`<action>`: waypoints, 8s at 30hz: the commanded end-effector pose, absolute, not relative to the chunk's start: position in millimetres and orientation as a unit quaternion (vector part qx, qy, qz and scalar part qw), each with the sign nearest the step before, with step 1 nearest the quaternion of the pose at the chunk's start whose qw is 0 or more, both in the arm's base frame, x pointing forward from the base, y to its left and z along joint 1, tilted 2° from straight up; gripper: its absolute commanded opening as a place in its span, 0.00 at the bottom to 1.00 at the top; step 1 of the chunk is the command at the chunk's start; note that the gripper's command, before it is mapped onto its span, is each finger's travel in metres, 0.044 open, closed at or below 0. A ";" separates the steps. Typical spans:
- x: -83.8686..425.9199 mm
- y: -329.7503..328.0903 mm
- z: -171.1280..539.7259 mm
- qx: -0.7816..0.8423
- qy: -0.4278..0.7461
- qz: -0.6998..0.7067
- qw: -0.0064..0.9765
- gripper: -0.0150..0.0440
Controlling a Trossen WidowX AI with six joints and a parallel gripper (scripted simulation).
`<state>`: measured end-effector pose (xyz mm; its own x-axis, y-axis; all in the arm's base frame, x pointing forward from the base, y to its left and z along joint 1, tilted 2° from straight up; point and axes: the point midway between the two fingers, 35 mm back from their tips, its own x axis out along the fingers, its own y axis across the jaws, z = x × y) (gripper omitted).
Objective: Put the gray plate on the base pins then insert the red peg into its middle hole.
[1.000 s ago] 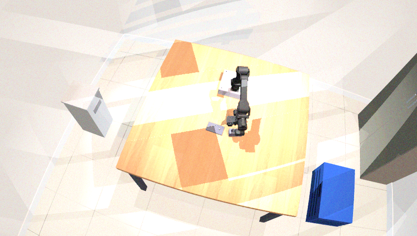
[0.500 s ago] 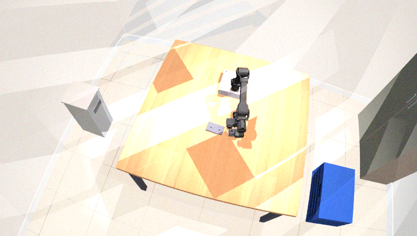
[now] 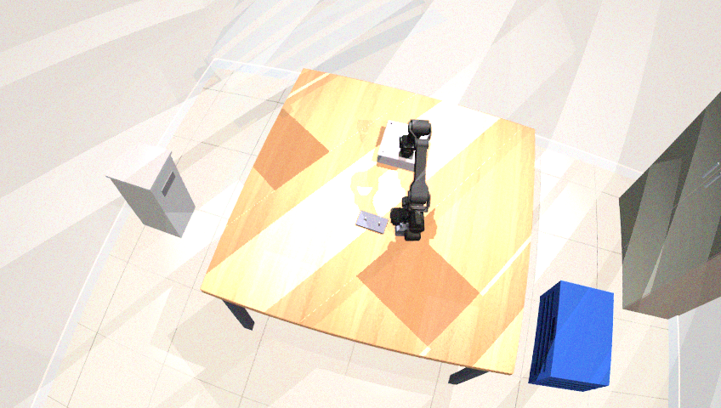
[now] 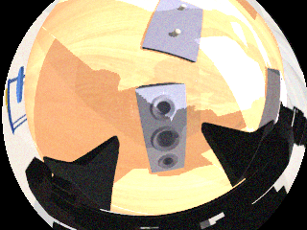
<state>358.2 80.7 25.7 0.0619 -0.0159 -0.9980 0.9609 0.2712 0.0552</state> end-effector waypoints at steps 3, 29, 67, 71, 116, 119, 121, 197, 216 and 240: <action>356.5 80.4 12.8 0.435 0.545 -0.422 0.580 1.00; 356.4 80.0 -8.6 0.435 0.545 -0.422 0.580 0.51; 357.6 88.5 60.6 0.435 0.545 -0.421 0.580 0.25; 356.2 89.6 73.0 0.435 0.545 -0.421 0.580 0.25; 358.9 27.5 93.9 0.474 0.513 -0.460 0.548 0.25; 359.6 18.6 89.7 0.479 0.508 -0.465 0.544 0.25; 360.0 12.7 86.9 0.482 0.505 -0.469 0.541 0.25; 353.5 -68.8 18.5 0.526 0.461 -0.512 0.499 0.25; 354.8 -69.4 12.5 0.527 0.457 -0.513 0.500 0.39; 354.0 -67.7 105.4 0.526 0.460 -0.512 0.499 1.00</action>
